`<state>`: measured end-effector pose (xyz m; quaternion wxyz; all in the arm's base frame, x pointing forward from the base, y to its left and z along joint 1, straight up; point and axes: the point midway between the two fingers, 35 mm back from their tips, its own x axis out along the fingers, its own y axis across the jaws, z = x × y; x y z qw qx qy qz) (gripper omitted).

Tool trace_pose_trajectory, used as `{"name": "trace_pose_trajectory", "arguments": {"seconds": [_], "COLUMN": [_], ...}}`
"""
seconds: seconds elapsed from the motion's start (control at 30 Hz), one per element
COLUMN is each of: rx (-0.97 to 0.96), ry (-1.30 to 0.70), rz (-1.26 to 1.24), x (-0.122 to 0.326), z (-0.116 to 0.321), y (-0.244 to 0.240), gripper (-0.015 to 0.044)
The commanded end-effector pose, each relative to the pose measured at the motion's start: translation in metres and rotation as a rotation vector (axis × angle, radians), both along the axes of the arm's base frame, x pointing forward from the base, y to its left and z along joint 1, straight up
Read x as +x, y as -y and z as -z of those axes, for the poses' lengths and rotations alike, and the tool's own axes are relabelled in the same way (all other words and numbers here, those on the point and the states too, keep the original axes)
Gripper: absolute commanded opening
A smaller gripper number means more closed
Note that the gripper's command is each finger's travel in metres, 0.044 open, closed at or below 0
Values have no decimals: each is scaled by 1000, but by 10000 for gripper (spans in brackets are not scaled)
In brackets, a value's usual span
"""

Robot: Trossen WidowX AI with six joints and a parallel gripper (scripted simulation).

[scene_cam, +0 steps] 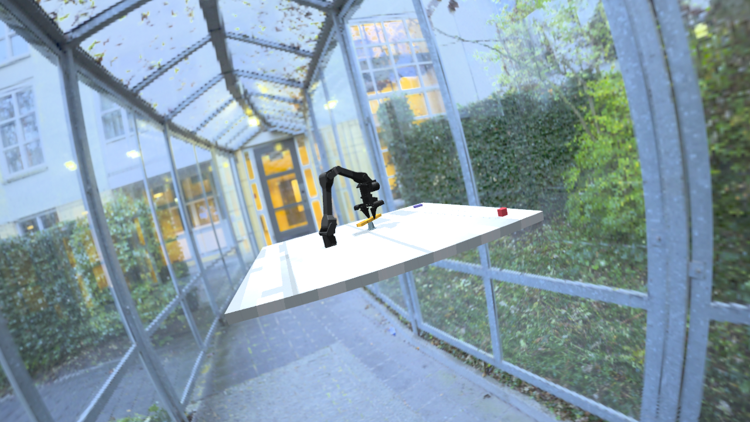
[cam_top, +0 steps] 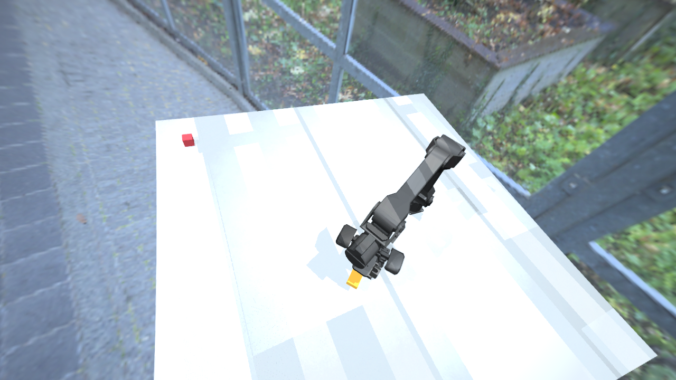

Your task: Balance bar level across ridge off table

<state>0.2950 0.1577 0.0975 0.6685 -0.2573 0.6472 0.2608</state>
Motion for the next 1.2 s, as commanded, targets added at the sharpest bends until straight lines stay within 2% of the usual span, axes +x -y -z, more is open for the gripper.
{"name": "trace_pose_trajectory", "arguments": {"seconds": [0.0,1.17], "rx": [-2,-2], "ry": [-1,-1], "rz": [-2,-2], "x": [0,1], "z": [3,0], "y": [0,0], "gripper": [0,0]}}
